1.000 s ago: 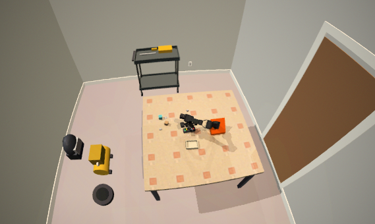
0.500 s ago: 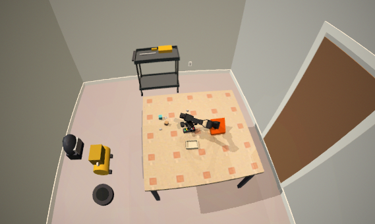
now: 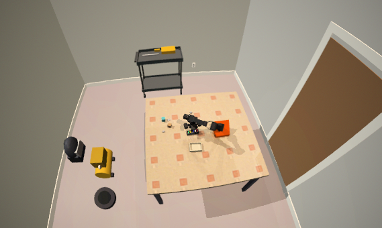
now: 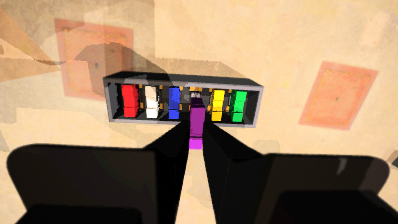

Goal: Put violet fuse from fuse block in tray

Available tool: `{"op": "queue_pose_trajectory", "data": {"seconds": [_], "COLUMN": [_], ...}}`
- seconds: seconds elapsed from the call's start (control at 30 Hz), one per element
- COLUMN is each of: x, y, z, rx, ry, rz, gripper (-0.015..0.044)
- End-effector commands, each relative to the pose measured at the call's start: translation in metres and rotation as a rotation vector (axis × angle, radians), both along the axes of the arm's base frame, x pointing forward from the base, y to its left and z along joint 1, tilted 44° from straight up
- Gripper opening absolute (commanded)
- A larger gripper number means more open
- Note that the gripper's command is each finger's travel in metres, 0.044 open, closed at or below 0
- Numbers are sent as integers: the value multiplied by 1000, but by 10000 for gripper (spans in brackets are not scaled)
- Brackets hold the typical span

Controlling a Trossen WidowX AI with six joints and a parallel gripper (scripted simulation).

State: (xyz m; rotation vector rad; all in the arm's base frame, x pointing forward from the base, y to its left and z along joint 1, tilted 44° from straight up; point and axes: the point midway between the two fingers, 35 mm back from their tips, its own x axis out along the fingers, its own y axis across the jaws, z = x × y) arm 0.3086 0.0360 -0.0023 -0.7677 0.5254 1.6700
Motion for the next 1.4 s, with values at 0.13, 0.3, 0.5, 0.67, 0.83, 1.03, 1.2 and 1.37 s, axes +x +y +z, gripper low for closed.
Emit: {"op": "queue_pose_trajectory", "data": {"seconds": [0.13,0.3,0.5,0.67,0.83,1.03,1.2,1.37], "x": [3,5,4,-2,-13,-32,-35,-35], "y": [-8,6,40,69,97,127,131,133], "z": [9,22,54,81,109,140,144,141], "rx": [-4,-11,-20,-20,-13,3,5,5], "ry": [-7,-8,-9,-11,-10,-6,-5,-6], "rz": [5,4,2,1,1,4,5,5], "gripper": [0,0,0,0,0,0,0,0]}}
